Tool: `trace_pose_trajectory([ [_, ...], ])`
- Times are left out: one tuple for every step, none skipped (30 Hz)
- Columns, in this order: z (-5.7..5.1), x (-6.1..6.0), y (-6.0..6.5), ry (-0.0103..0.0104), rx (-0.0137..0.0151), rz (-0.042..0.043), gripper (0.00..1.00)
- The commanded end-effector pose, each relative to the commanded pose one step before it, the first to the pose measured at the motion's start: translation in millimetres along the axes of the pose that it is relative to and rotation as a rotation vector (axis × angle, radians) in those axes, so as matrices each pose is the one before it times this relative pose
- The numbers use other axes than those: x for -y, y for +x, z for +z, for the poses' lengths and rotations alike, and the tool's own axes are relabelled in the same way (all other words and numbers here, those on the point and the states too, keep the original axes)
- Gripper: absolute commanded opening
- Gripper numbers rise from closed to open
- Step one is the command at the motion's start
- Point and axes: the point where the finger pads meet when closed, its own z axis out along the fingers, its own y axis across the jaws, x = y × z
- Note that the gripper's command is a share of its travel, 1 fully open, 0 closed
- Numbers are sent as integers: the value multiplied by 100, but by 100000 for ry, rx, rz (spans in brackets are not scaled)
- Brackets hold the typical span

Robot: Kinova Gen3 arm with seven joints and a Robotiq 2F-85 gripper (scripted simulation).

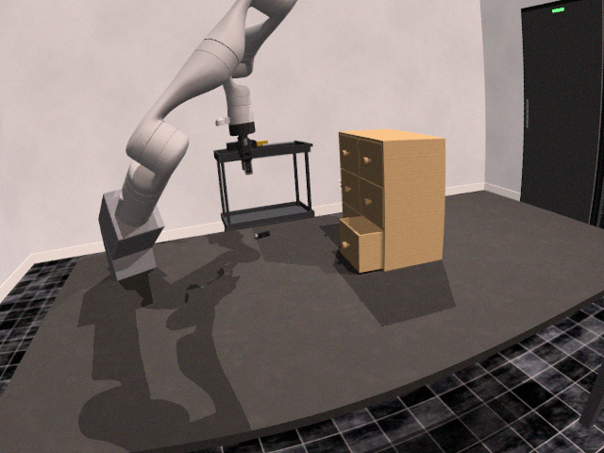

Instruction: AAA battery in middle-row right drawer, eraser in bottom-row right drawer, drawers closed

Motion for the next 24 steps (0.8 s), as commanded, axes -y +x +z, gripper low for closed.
trace_pose_trajectory([
  [256, -129, -44, -279, 4786, -172, 100],
  [155, 4, -122, -30, 1935, -24, 100],
  [163, 3, -135, -66, 2130, -47, 100],
  [212, 5, -112, 86, 2142, 39, 100],
  [230, 6, -114, 94, 2278, 85, 100],
  [235, 6, -123, 38, 2441, 1344, 100],
  [238, 5, -133, -32, 2592, 238, 100],
  [238, 6, -142, -94, 2729, -31, 100],
  [259, 5, -128, -45, 2776, -9, 100],
  [296, 3, -99, 85, 2763, 53, 100],
  [293, 5, -107, 23, 2866, 28, 100],
  [286, 7, -116, -45, 2954, 0, 100],
  [278, 10, -125, -117, 3025, -30, 100],
  [0, 0, 0, 0, 0, 0, 100],
  [0, 0, 0, 0, 0, 0, 100],
  [312, 4, -81, 59, 2968, -1575, 100],
  [323, 4, -65, 96, 2973, 1371, 100],
  [313, 7, -75, -1, 3019, 287, 100],
  [302, 11, -87, -78, 3049, -4, 100],
  [299, 12, -83, -95, 3047, -11, 100],
  [333, 2, -14, 112, 2974, 40, 100],
  [321, 5, -27, 36, 2986, 26, 100],
  [310, 9, -40, -39, 2983, 13, 100],
  [297, 12, -53, -110, 2967, 1, 100],
])
